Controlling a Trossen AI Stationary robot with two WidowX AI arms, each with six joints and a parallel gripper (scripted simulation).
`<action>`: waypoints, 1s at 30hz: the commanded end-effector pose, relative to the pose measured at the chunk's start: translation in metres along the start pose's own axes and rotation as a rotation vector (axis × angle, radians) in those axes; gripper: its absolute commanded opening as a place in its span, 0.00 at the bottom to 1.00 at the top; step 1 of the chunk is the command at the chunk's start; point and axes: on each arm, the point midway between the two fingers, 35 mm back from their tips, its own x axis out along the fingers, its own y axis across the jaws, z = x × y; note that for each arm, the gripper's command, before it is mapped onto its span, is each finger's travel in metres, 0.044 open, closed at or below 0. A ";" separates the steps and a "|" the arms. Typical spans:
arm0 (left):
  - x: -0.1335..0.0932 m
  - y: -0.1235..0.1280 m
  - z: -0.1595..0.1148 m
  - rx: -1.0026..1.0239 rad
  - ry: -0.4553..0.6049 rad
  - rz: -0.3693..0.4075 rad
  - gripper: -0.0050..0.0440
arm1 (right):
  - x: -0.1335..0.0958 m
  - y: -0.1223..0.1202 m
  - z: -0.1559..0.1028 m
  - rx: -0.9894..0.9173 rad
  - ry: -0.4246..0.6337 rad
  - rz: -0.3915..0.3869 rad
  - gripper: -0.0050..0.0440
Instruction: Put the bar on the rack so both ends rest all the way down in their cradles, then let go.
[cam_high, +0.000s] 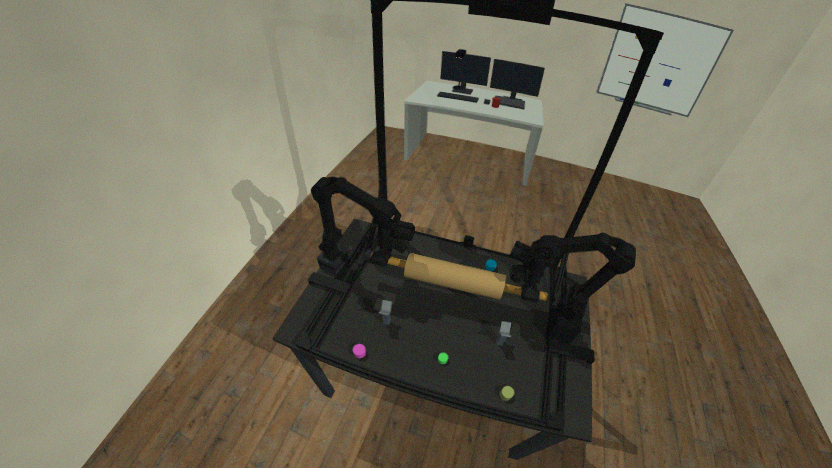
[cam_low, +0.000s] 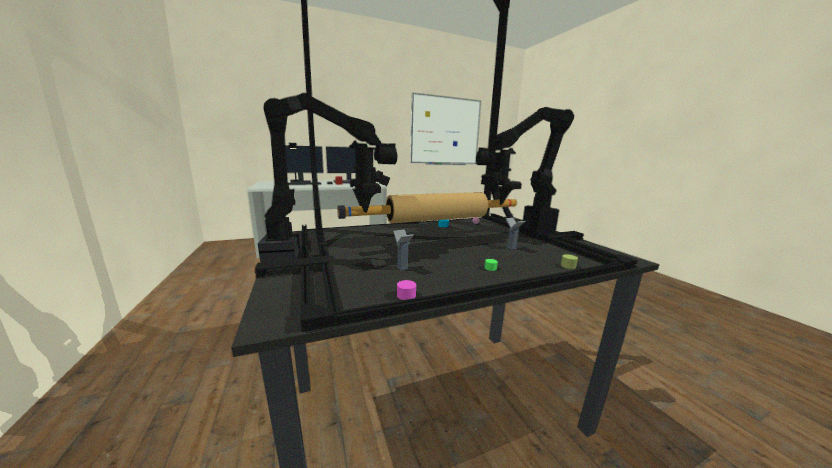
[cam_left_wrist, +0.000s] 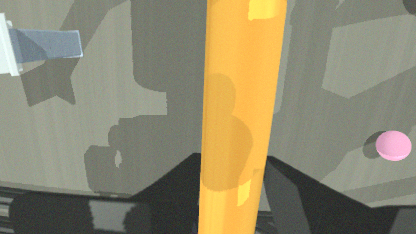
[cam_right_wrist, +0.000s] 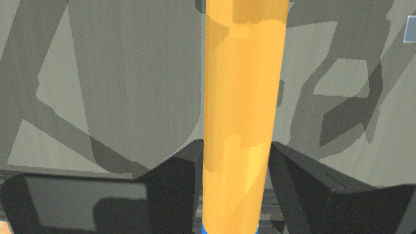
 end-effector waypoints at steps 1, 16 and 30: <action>-0.002 0.007 0.001 -0.020 -0.016 0.000 0.10 | -0.004 -0.018 0.001 -0.021 -0.023 0.004 0.10; -0.002 0.024 0.005 -0.078 -0.012 -0.001 0.10 | 0.000 -0.068 -0.002 -0.079 -0.027 0.004 0.10; -0.002 0.059 0.006 -0.077 -0.017 -0.003 0.10 | -0.004 -0.102 -0.001 -0.078 -0.022 0.006 0.10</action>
